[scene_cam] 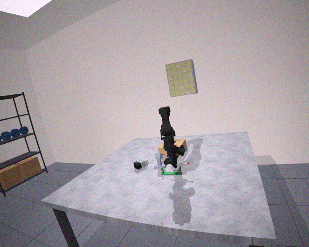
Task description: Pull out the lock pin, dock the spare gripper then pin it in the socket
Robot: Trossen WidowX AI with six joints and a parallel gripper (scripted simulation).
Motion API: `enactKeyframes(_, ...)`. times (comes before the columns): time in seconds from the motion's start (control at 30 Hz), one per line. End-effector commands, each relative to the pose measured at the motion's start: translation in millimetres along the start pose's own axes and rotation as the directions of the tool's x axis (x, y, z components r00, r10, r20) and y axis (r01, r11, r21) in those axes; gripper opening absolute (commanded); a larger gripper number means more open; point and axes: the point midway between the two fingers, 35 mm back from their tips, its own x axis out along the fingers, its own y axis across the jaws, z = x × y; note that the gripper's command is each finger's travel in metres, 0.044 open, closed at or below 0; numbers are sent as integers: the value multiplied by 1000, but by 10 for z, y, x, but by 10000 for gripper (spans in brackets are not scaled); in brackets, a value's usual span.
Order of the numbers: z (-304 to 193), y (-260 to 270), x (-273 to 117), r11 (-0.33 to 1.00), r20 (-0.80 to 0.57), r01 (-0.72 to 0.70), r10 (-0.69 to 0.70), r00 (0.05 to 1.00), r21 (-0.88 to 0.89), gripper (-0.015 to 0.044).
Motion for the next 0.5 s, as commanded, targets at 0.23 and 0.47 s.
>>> enactKeyframes(0.23,-260,-22,-99,1000,-3,0,0,1000,-3,0)
enactKeyframes(0.47,-473,-25,-186,1000,-5,0,0,1000,-6,0)
